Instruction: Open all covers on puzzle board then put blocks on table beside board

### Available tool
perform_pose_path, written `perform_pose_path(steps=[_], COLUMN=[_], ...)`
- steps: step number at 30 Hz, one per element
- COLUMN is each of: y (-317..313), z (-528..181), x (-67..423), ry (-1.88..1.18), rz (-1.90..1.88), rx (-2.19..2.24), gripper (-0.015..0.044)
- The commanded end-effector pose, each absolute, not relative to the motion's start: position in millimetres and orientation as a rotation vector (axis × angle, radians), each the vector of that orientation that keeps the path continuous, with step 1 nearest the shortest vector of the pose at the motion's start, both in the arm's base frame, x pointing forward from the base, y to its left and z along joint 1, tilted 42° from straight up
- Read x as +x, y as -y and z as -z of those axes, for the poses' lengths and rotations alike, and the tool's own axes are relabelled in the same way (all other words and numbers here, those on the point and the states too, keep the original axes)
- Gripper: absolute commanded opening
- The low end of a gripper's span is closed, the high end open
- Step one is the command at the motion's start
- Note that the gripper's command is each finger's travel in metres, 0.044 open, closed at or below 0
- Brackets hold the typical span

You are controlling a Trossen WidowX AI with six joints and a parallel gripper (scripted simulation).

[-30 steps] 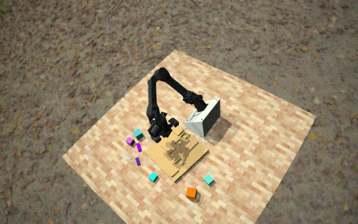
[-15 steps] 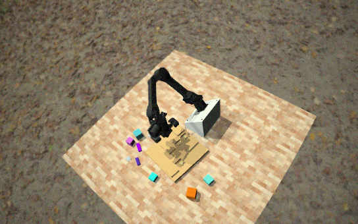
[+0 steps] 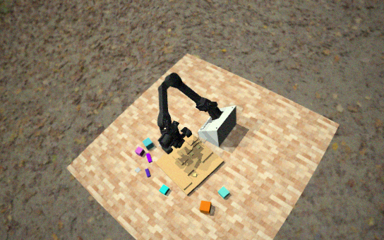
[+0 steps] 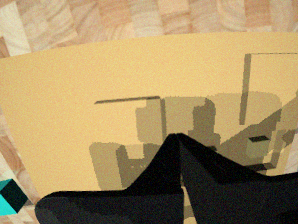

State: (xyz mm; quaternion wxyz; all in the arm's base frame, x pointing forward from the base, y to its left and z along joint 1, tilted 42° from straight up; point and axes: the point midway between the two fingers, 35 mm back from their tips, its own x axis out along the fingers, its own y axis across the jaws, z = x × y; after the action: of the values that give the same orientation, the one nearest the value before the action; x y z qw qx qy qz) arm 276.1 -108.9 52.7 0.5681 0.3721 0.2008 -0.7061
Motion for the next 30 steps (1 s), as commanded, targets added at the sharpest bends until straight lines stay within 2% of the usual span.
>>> perform_pose_path(steps=[1,30], y=[111.8,131.3], z=[-49.5,-28.3], x=[276.0,273.6], ry=[-0.473,-0.472], rz=[1.656,1.656], rx=[0.867,0.866], gripper=[0.0000,0.0000])
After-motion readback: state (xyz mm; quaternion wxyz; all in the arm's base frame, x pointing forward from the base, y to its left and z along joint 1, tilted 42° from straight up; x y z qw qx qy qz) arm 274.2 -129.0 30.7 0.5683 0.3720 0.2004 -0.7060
